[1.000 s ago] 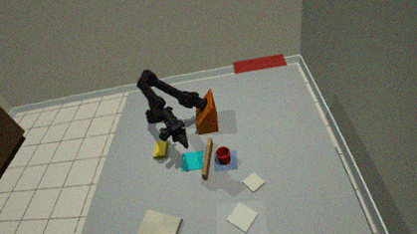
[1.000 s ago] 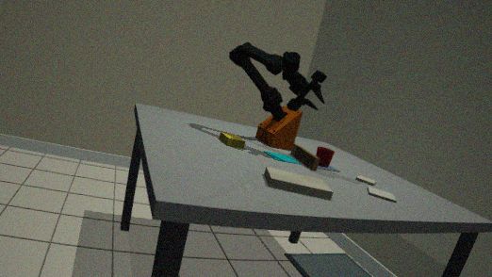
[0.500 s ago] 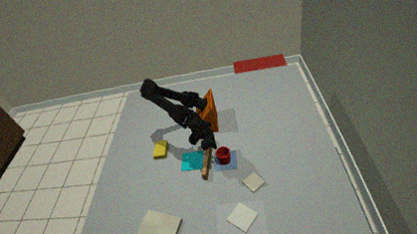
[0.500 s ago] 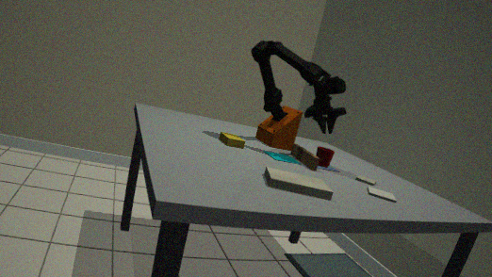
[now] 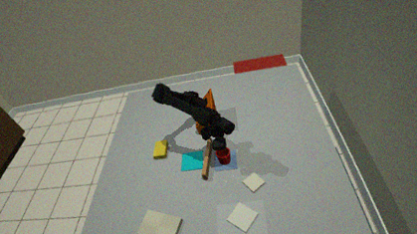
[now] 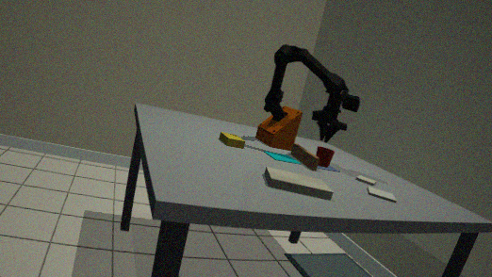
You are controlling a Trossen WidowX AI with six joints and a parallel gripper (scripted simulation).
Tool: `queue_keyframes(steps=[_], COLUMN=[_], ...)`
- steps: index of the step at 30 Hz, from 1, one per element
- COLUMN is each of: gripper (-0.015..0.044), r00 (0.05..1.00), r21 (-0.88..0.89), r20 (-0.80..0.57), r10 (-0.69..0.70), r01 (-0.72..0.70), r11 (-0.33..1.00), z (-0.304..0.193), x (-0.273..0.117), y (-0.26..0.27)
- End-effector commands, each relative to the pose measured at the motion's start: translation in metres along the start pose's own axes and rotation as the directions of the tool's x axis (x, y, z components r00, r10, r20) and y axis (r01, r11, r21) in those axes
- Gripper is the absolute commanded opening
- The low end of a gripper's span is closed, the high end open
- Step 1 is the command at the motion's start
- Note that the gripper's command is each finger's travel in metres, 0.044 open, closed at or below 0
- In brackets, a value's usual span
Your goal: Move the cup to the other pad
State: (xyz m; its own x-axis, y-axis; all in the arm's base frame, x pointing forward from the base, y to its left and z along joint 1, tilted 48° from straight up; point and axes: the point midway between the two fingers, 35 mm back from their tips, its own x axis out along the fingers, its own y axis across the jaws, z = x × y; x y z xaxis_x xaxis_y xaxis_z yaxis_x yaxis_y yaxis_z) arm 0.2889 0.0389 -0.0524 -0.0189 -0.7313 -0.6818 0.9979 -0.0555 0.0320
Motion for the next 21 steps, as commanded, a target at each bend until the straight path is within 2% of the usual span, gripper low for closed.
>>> queue_keyframes(steps=[1,21], gripper=[0.0148,0.0148], r00=[1.0,1.0], r21=[0.014,0.014], r20=[0.006,0.005], r10=[0.005,0.006], r01=[-0.005,-0.006], r11=[1.0,1.0], z=[-0.001,-0.002], x=[0.0,0.031], y=[0.002,0.004])
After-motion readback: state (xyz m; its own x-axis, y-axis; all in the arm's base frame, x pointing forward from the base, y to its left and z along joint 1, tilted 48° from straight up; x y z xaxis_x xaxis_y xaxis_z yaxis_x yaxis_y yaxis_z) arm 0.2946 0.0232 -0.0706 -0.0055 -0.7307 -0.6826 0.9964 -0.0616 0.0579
